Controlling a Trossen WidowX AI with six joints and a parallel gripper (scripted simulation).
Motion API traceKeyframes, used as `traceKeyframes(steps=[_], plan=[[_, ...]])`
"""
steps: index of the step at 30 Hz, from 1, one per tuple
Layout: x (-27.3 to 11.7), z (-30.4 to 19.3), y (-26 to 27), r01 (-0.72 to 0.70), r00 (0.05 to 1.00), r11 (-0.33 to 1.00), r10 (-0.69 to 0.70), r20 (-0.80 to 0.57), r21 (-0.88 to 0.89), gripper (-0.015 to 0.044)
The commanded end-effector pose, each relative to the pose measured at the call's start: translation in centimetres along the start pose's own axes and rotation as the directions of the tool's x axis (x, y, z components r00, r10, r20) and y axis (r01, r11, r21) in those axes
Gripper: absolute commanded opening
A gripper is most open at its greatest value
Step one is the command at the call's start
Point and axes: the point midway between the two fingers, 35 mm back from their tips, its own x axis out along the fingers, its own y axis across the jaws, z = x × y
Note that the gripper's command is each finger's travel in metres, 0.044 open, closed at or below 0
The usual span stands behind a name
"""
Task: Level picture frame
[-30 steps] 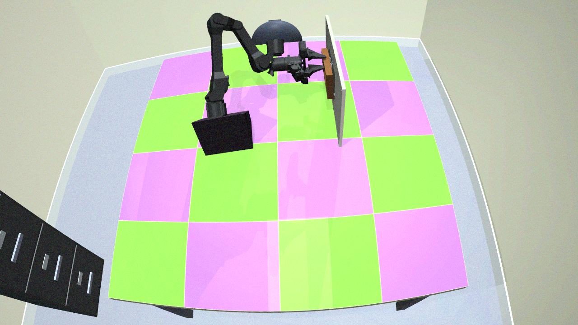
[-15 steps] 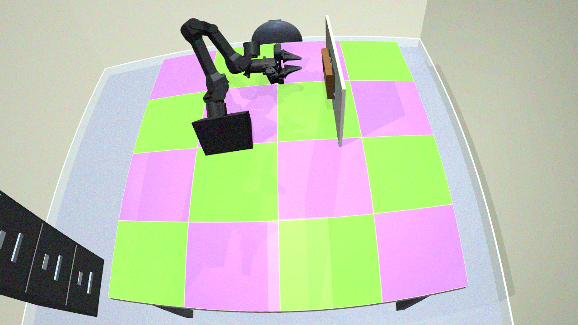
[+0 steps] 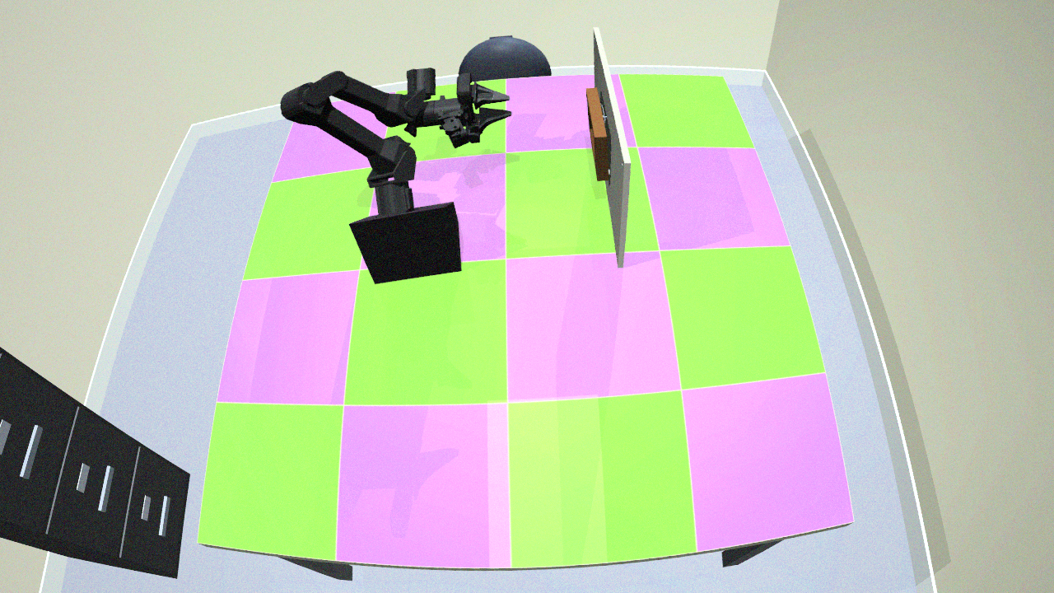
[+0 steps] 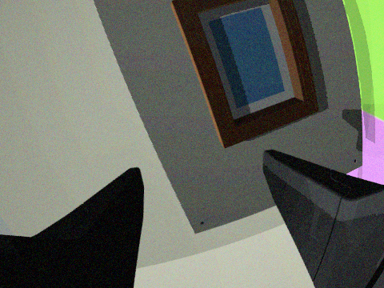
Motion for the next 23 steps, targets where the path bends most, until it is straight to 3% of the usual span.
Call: traceKeyframes(steps=[1, 23], plan=[[-1.78, 1.08, 1.02, -0.006, 1.000, 0.999, 0.006, 0.002, 0.037, 0.0260], [-2.04, 1.27, 1.18, -0.007, 1.000, 0.999, 0.007, 0.001, 0.042, 0.0260]])
